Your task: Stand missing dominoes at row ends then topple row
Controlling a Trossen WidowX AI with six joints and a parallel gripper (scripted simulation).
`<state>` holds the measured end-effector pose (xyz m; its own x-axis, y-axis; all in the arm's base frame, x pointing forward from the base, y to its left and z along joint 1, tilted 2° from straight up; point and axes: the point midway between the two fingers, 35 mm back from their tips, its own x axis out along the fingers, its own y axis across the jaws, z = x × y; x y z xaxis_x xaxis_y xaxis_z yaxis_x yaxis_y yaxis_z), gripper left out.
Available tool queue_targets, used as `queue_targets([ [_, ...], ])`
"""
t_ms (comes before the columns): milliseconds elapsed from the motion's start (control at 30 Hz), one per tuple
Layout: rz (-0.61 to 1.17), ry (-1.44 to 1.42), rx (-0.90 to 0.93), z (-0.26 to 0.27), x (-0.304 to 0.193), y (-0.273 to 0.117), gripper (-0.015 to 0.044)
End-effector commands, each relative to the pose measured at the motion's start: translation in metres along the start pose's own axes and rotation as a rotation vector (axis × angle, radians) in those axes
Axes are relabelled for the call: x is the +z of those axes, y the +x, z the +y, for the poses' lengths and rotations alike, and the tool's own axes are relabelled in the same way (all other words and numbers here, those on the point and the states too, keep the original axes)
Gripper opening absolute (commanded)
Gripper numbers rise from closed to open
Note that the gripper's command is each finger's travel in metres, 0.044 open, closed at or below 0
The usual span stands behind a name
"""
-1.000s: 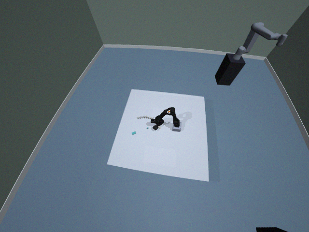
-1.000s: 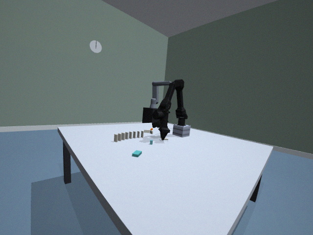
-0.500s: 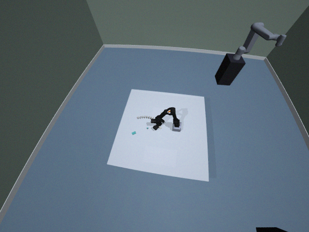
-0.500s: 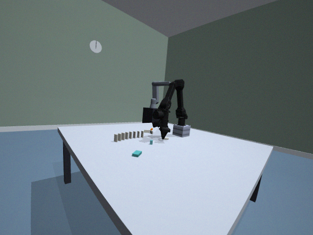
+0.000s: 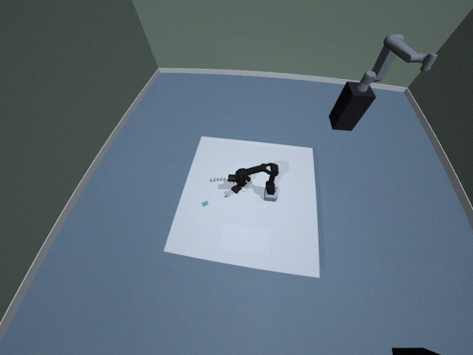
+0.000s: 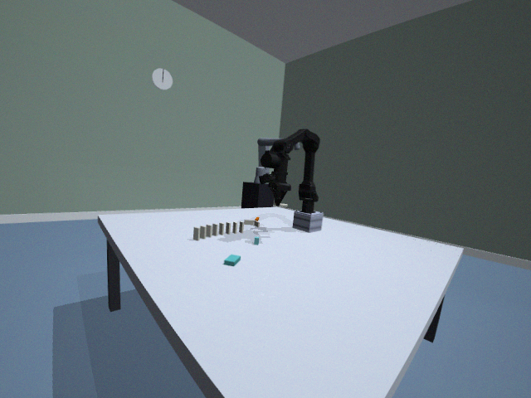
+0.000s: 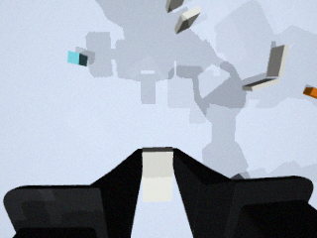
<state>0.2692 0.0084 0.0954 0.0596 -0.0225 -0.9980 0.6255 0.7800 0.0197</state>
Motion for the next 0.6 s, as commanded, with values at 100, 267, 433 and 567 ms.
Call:
queue_targets([
  [100,0.003,0.006,-0.001,-0.001,-0.002,-0.021,0.0107],
  [267,0.007,-0.111,0.004,0.045,-0.020,-0.023,0.0107],
  [433,0.010,-0.281,0.010,0.108,-0.065,-0.025,0.0107],
  [567,0.012,-0.400,0.015,0.146,-0.108,-0.024,0.0107],
])
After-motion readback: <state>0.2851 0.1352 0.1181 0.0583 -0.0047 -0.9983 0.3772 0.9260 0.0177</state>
